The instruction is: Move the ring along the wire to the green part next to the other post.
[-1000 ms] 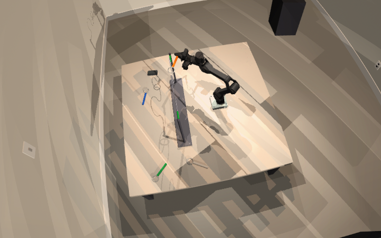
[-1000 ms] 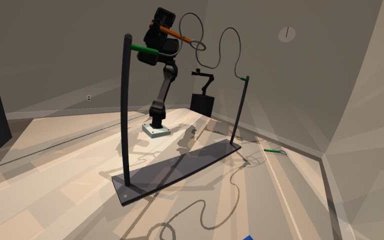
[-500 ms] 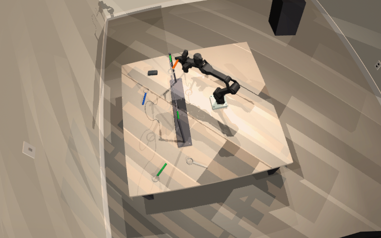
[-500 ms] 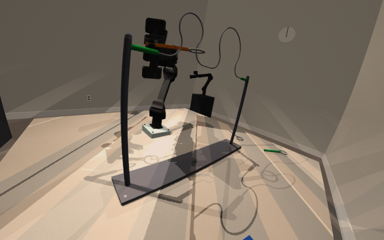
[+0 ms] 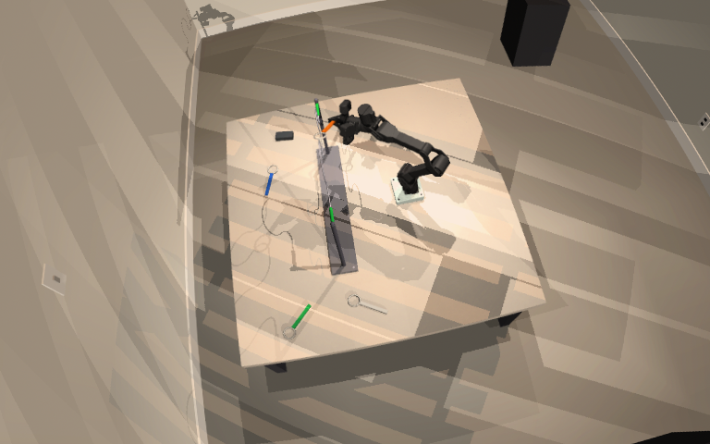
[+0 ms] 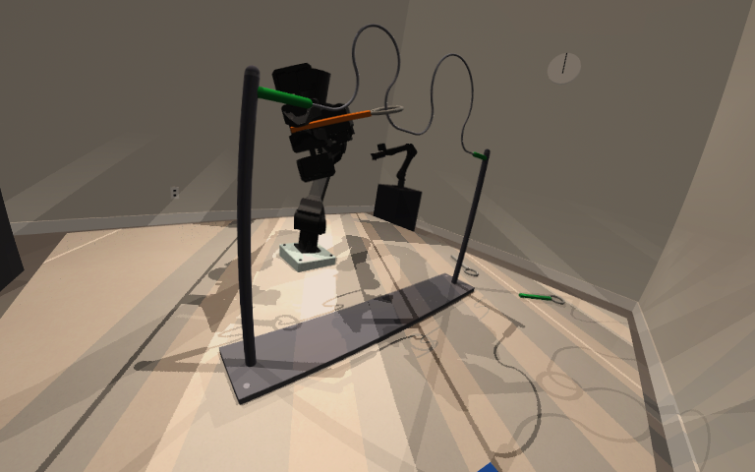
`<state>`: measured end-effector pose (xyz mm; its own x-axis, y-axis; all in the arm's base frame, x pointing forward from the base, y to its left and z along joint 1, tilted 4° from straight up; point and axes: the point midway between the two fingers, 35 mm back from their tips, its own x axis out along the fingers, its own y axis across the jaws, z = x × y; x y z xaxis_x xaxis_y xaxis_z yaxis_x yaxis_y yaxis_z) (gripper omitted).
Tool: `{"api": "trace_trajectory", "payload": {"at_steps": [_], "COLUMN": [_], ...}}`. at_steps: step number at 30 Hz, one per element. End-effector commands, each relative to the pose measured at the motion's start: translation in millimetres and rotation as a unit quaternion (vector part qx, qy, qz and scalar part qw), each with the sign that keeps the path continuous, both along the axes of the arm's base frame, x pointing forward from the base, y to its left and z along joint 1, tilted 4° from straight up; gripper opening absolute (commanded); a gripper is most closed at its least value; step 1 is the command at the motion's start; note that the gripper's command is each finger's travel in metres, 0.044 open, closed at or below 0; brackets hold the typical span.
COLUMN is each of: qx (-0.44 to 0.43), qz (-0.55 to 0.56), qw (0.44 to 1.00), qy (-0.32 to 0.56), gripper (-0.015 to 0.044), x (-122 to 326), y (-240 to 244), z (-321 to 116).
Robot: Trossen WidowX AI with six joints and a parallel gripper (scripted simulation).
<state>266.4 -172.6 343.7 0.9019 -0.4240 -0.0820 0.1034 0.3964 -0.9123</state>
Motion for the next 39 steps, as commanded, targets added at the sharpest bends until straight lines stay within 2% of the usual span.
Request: {"api": "trace_trajectory", "payload": {"at_steps": [1,17,39], "qx": [0.041,0.239,0.461], "qz": [0.001,0.014,0.029], "qw": [0.999,0.971,0.887], "qy": [-0.002,0.008,0.02], "gripper": [-0.015,-0.015,-0.015], "x": [-1,0,-2], "y": [6,45,112], "z": [-9,-52,-80]}}
